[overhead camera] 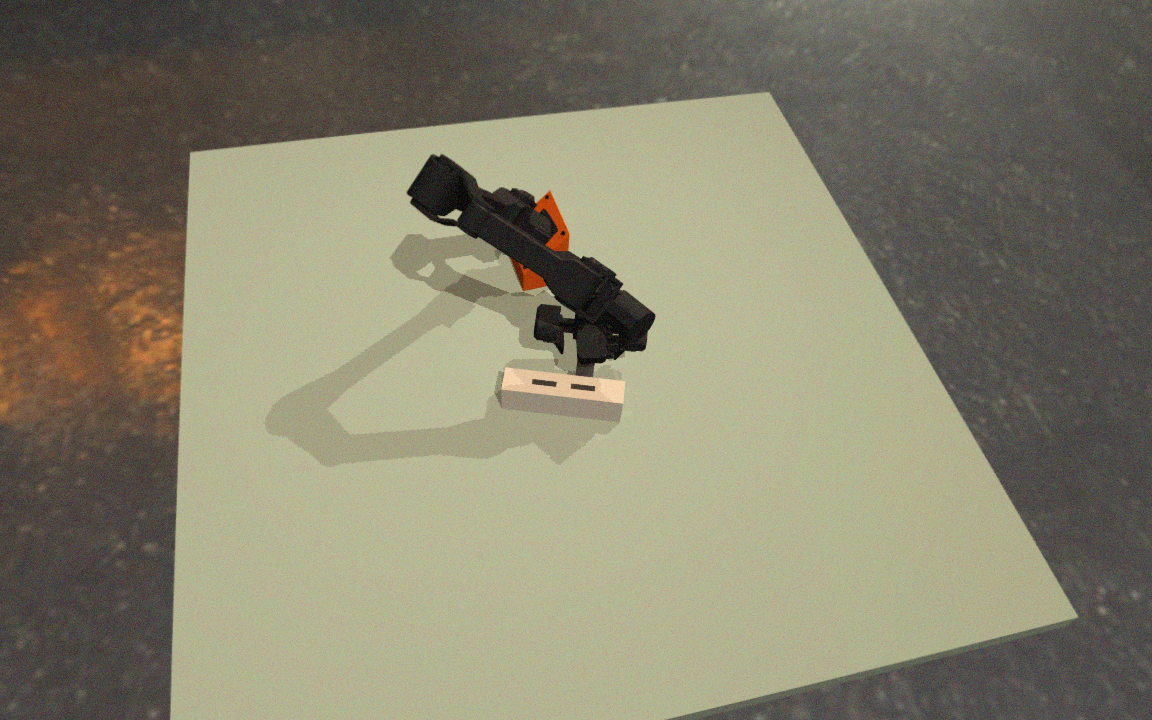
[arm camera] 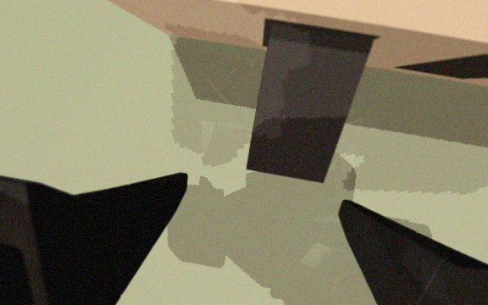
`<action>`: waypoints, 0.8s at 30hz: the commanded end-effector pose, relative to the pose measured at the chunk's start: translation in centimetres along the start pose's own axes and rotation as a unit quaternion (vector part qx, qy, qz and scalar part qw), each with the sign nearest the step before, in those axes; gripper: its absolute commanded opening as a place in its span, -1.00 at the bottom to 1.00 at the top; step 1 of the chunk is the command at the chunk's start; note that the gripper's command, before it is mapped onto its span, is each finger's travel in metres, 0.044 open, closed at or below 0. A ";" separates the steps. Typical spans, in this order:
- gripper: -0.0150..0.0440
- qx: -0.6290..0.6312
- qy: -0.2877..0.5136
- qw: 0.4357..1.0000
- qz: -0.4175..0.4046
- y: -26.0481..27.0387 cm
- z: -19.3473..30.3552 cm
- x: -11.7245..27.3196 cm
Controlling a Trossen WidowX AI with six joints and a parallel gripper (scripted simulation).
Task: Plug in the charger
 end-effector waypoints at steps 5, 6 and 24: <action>1.00 -0.001 0.002 1.000 0.000 0.0 1.3 -0.2; 1.00 -0.001 0.002 1.000 0.000 0.0 1.4 -0.2; 1.00 -0.106 -0.289 0.950 0.052 0.6 2.3 7.0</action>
Point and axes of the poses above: the point midway between the two fingers, 35 mm back from their tips, its own x axis back along the fingers, its own y axis across the jaws, z = x × y, the point moved 4 cm from there along x, back along the fingers, and after that the axes turned 5 degrees about x, right-handed, at the moved point
